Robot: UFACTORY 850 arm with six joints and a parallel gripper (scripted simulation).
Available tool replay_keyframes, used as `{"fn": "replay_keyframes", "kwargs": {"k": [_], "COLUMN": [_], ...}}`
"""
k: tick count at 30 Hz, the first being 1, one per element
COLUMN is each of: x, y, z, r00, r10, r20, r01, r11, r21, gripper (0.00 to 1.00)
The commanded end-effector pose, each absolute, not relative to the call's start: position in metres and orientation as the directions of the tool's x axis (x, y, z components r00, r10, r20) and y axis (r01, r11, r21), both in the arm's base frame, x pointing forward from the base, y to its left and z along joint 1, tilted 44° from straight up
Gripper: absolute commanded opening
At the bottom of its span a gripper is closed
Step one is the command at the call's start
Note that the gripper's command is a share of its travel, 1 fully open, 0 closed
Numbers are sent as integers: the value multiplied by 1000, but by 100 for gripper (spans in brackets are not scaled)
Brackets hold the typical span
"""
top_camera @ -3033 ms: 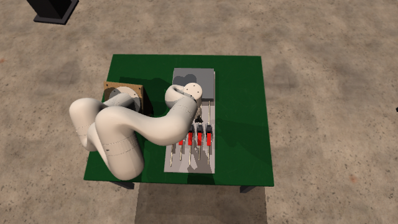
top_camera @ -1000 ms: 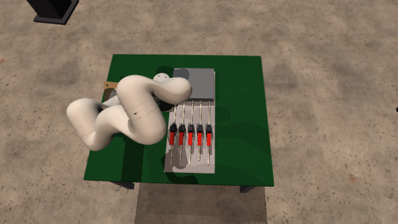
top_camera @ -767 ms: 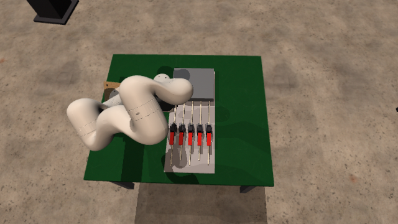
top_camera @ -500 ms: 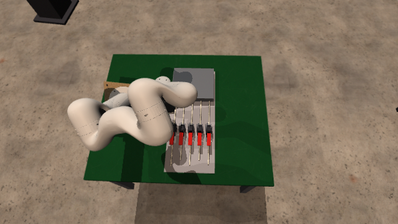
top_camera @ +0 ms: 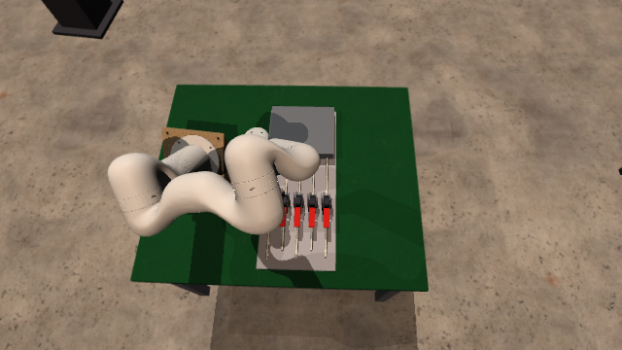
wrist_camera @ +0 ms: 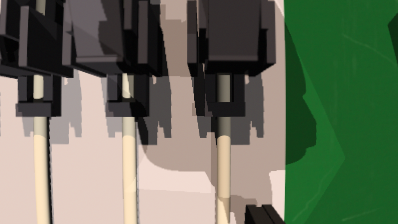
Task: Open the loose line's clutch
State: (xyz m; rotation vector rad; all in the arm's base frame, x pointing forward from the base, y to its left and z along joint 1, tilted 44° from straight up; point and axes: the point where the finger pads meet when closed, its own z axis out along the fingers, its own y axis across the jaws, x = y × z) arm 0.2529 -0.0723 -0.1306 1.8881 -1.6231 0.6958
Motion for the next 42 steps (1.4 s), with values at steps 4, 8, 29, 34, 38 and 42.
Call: {"fn": "replay_keyframes", "kwargs": {"k": [4, 8, 29, 34, 38, 42], "x": [254, 254, 263, 269, 271, 275], "y": [-77, -77, -76, -76, -75, -75], "z": [-136, -136, -137, -137, -137, -137], "r00": [137, 137, 137, 137, 137, 137], "r10": [-706, -706, -706, -706, -706, -706], "r20": [695, 695, 695, 695, 695, 695], "r01": [-990, -990, -990, -990, -990, -990], "r11": [-122, -122, -122, -122, -122, -122], "r21": [71, 71, 71, 71, 71, 71], "gripper": [0, 0, 0, 0, 0, 0]}}
